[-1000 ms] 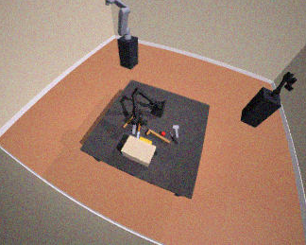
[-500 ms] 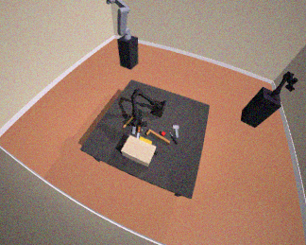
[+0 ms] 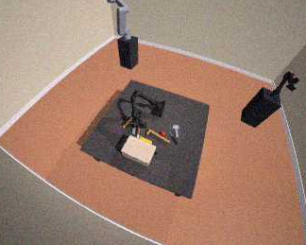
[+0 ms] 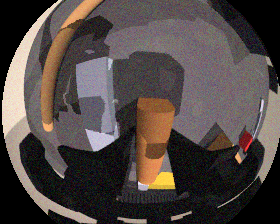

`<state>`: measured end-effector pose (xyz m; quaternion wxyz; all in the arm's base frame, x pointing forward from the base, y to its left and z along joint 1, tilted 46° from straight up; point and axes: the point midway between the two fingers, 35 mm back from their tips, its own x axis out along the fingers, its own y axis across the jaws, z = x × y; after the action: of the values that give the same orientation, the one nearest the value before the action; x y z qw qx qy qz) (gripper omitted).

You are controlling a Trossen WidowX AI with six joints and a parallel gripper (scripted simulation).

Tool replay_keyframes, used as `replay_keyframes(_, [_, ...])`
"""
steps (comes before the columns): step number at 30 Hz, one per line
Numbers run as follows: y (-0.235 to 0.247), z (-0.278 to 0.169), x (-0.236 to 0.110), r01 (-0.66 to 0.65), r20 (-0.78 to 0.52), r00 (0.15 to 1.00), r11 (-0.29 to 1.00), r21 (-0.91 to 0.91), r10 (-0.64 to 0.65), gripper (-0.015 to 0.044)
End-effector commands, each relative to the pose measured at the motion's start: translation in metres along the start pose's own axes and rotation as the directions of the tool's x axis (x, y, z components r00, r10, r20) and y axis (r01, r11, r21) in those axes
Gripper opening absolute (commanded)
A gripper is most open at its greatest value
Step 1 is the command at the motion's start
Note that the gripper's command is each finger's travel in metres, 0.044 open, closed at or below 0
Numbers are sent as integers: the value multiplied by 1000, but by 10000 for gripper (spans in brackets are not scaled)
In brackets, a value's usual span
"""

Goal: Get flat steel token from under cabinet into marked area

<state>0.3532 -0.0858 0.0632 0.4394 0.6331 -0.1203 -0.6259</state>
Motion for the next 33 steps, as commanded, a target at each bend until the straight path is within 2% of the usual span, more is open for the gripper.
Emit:
replay_keyframes(1, [0,-7,0,-1,-2,1000,1000,1,1,0])
replay_keyframes(33, [0,-43,-1,-1,-3,1000,1000,3,1,0])
